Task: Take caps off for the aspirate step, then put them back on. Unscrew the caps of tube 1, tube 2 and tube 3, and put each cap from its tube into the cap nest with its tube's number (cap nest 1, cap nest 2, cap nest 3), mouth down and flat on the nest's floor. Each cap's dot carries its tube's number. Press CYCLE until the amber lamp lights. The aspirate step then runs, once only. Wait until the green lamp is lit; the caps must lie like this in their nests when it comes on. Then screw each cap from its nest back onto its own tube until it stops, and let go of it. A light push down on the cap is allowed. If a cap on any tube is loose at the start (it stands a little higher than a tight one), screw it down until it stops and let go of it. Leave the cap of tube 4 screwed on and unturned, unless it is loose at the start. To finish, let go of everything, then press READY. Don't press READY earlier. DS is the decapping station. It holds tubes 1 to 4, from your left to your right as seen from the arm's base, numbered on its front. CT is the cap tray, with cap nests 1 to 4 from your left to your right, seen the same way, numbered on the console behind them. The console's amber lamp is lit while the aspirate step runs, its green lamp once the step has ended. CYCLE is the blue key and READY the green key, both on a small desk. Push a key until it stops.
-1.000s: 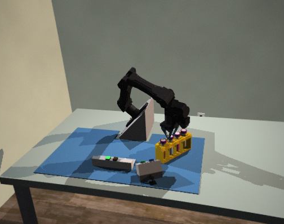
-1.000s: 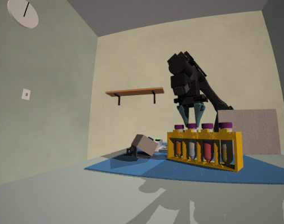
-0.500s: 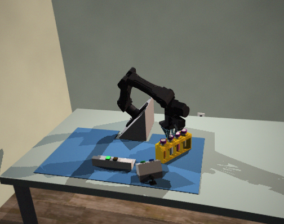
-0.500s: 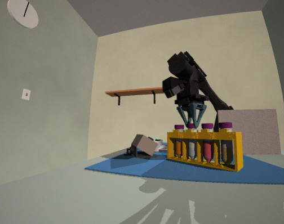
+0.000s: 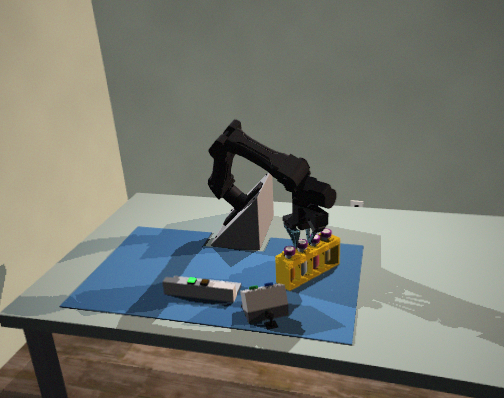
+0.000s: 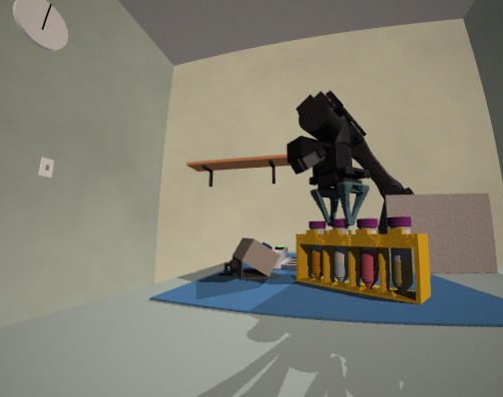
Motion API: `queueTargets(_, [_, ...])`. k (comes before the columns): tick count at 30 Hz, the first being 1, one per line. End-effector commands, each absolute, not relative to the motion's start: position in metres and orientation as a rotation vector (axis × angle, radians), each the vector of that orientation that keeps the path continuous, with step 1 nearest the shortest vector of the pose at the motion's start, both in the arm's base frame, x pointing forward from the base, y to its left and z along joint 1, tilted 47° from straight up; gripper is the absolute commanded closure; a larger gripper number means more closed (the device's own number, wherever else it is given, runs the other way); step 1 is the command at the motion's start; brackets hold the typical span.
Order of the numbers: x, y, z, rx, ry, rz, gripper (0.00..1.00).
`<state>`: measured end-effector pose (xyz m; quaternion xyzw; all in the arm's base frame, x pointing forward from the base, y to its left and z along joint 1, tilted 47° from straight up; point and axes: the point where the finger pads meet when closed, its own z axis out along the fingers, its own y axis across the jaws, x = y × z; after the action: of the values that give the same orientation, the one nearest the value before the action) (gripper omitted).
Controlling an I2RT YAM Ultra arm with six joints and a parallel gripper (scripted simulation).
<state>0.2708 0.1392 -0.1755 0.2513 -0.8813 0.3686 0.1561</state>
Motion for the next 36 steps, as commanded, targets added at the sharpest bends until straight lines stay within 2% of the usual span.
queueTargets(1, [0.2734,0.1445,-0.1726,0.798,-2.501,1.032,0.51])
queueTargets(15, [0.2733,0.1445,-0.1726,1.387,-2.076,0.824,0.51])
queueTargets(36, [0.273,0.1444,-0.1725,1.915,-1.432,0.523,0.51])
